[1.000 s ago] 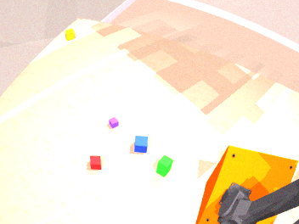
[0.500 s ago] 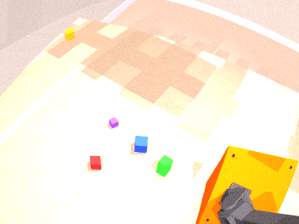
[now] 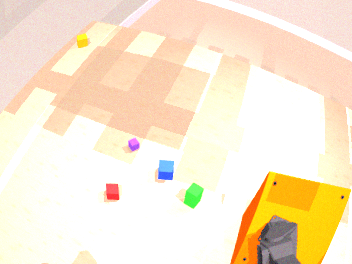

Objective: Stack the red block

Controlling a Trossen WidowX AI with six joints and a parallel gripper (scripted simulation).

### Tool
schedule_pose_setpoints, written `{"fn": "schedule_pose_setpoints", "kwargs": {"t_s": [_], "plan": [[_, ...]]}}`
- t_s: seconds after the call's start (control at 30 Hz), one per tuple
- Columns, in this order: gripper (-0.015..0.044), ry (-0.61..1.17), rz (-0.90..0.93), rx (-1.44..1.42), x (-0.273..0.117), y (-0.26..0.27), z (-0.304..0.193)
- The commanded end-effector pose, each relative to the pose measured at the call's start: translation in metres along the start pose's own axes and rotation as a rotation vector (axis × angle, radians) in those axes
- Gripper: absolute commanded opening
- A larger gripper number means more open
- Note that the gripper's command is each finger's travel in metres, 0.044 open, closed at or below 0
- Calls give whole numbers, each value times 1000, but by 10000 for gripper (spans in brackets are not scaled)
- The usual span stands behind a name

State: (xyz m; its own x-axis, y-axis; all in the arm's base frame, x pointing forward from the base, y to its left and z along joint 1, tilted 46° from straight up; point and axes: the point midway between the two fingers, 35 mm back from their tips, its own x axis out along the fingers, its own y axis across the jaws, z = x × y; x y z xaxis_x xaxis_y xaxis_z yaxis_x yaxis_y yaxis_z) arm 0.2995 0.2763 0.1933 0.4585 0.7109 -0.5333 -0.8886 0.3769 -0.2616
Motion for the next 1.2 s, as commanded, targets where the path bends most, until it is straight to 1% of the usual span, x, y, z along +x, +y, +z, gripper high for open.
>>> {"fn": "schedule_pose_setpoints", "kwargs": {"t_s": [0.0,0.27,0.57,0.83,1.17], "plan": [[440,125,32,62,13,-24,-39],[440,311,124,212,22,-58,-112],[440,442,251,425,16,-82,-189],[440,487,362,645,2,-95,-248],[440,459,478,930,-20,-105,-307]]}}
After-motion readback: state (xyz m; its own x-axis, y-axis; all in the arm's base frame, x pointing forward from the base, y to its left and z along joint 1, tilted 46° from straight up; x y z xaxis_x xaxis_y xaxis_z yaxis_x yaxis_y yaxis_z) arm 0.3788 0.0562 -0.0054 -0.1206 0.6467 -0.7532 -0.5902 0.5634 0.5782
